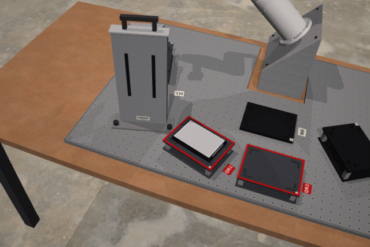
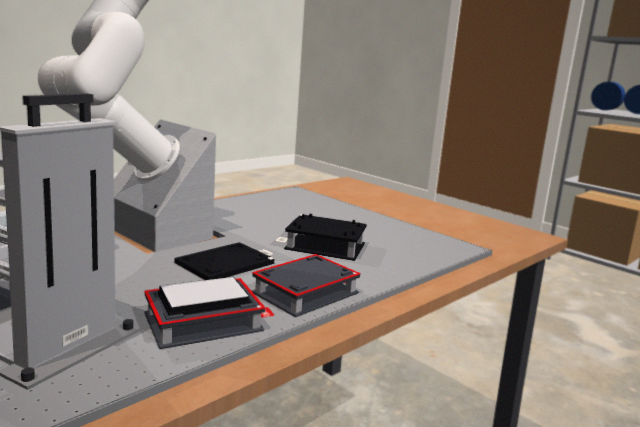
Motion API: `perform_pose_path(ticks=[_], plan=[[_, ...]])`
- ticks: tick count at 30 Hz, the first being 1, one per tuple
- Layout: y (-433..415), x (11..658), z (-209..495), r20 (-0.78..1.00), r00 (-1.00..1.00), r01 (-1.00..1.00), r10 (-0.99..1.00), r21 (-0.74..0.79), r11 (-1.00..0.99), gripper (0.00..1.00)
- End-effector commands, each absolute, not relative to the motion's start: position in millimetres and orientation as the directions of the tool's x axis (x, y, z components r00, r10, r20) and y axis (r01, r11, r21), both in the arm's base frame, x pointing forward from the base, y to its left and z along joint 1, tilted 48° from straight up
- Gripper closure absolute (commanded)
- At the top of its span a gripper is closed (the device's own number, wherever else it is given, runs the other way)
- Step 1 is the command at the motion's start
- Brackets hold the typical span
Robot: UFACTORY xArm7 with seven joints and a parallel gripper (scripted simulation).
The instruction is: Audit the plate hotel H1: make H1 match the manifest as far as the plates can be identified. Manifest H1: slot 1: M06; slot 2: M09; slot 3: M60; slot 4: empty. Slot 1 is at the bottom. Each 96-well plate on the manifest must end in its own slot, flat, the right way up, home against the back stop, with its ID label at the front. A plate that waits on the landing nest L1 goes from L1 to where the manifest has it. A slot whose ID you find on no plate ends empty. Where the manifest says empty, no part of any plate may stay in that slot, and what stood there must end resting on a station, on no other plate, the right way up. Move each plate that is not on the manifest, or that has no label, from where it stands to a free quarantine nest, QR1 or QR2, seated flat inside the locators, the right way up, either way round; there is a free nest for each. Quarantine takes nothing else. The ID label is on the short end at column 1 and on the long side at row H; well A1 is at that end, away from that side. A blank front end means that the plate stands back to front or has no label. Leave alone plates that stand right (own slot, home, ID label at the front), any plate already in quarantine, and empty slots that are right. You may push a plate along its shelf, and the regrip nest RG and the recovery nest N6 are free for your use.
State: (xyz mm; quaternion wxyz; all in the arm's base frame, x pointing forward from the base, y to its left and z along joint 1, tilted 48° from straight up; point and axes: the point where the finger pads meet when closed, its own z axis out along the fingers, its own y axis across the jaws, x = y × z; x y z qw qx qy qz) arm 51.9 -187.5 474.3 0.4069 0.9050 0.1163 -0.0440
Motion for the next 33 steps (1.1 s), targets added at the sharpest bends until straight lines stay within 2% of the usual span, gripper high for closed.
perform_pose_path(ticks=[1, 29, 33], plan=[[-175.5, 51.7, 485.8, -0.174, 0.969, 0.246, 0.175, 0.728, -0.640, 0.00], [-125.9, 50.7, 529.8, -0.174, 0.969, 0.246, 0.175, 0.728, -0.640, 0.00], [-115.1, 62.5, 517.8, -0.269, 0.928, 0.373, 0.258, 0.698, -0.611, 0.00]])
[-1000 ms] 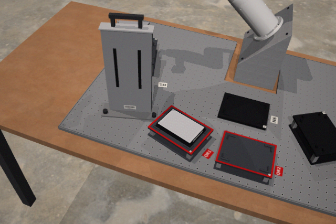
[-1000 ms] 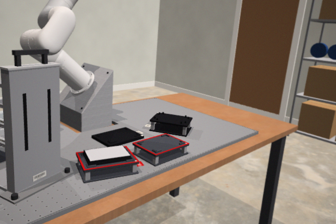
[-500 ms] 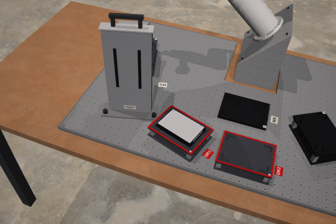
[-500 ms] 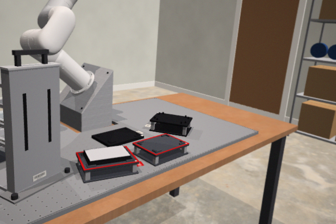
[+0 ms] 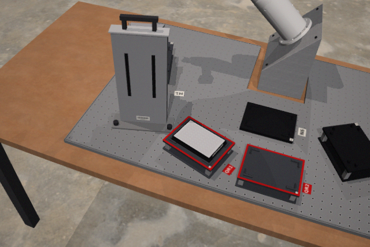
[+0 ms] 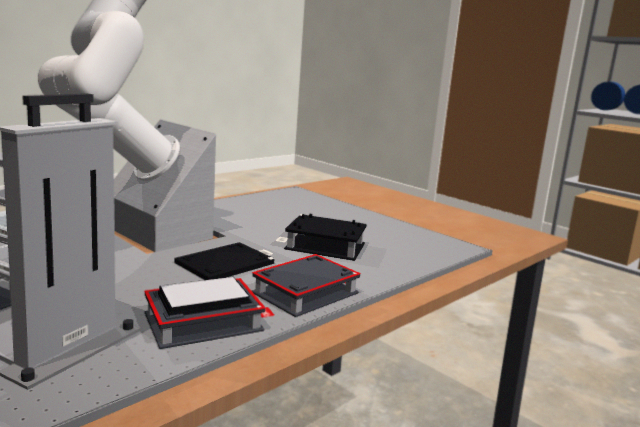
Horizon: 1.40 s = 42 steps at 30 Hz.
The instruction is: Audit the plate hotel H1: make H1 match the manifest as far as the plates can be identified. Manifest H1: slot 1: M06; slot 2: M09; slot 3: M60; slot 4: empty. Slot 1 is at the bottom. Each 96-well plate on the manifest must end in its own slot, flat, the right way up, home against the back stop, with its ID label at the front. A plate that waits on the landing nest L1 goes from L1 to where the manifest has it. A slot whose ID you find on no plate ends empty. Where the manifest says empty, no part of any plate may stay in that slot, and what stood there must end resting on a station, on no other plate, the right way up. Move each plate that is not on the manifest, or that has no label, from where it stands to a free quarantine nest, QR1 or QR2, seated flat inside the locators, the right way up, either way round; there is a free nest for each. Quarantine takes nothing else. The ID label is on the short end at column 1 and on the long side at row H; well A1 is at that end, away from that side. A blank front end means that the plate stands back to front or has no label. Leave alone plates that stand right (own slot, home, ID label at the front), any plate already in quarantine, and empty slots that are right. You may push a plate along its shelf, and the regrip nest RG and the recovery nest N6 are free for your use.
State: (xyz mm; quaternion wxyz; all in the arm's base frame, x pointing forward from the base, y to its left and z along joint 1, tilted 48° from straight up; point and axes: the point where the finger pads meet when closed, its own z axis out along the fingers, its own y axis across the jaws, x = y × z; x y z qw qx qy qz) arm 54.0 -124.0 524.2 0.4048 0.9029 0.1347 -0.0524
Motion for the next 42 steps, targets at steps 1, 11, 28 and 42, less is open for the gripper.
perform_pose_path(ticks=[1, 11, 28, 42], plan=[[-112.4, 65.5, 514.8, -0.292, 0.915, 0.404, 0.278, 0.689, -0.602, 0.00], [-90.6, 89.1, 490.9, -0.463, 0.776, 0.630, 0.428, 0.588, -0.507, 0.00], [-52.3, 130.7, 448.8, -0.688, 0.379, 0.925, 0.619, 0.294, -0.240, 0.00], [-52.3, 130.8, 448.8, -0.748, -0.011, 1.000, 0.664, 0.003, 0.020, 0.00]])
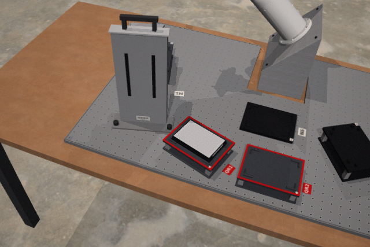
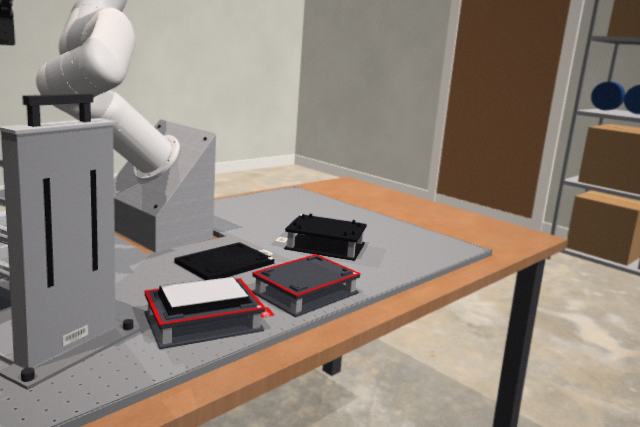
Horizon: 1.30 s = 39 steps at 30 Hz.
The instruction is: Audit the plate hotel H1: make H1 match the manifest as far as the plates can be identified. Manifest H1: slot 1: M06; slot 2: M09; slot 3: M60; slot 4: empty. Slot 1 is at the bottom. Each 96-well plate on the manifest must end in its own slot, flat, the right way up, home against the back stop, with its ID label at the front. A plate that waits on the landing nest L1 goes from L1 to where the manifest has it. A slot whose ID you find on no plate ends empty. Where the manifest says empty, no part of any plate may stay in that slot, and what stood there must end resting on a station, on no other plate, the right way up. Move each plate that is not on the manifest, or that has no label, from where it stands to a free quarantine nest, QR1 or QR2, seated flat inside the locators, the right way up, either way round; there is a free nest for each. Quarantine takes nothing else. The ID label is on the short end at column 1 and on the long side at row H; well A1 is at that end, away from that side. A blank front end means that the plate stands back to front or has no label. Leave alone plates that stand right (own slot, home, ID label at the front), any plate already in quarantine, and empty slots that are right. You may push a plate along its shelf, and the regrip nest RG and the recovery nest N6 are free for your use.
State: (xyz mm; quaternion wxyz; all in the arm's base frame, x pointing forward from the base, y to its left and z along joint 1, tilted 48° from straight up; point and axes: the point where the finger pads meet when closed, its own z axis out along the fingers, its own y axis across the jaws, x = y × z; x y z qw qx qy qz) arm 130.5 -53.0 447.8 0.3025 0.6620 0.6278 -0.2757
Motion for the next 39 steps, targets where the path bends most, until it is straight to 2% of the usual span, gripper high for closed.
perform_pose_path(ticks=[1, 7, 39], plan=[[-52.3, 130.8, 448.8, -0.748, -0.044, 0.999, 0.663, -0.022, 0.042, 0.00], [-52.3, 130.8, 448.7, -0.728, -0.242, 0.970, 0.641, -0.170, 0.173, 0.00], [-76.0, 131.3, 427.8, -0.728, -0.246, 0.969, 0.640, -0.173, 0.176, 0.00]])
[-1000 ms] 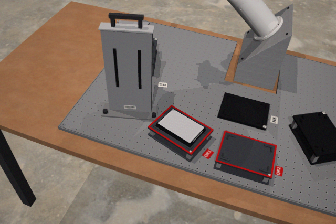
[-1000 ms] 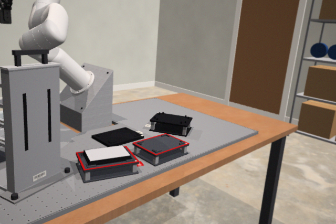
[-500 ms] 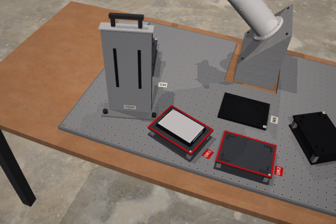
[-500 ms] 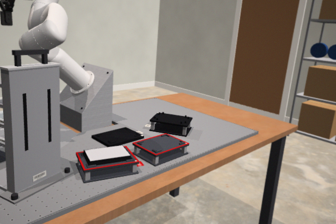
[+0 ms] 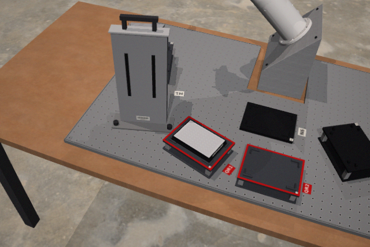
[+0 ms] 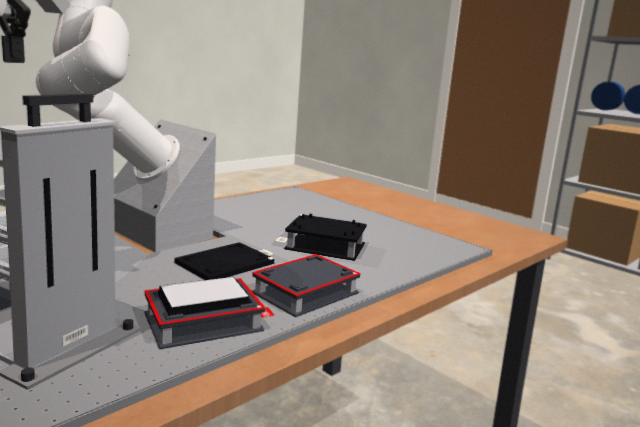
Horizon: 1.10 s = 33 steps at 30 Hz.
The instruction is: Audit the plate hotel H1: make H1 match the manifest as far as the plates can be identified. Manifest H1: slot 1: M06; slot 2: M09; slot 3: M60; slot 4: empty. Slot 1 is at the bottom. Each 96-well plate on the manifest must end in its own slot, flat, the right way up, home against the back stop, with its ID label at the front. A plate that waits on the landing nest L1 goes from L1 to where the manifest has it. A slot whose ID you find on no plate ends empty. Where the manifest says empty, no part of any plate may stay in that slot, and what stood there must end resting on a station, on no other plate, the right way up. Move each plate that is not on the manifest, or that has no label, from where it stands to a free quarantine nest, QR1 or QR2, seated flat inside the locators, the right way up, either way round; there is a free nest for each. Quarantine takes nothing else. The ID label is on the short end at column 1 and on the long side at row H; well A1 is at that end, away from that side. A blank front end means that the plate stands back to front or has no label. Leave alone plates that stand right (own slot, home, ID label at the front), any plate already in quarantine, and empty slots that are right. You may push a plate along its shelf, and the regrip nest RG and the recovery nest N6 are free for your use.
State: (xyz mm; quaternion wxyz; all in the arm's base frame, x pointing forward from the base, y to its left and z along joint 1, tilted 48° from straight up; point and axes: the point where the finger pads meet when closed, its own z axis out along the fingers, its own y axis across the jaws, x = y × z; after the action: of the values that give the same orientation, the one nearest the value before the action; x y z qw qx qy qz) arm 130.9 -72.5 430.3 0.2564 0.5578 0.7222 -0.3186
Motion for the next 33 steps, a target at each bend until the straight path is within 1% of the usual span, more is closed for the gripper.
perform_pose_path(ticks=[1, 33], plan=[[-77.2, 131.3, 426.7, -0.728, -0.246, 0.969, 0.640, -0.173, 0.176, 0.00], [-112.1, 132.0, 395.7, -0.728, -0.246, 0.969, 0.640, -0.173, 0.175, 0.00]])
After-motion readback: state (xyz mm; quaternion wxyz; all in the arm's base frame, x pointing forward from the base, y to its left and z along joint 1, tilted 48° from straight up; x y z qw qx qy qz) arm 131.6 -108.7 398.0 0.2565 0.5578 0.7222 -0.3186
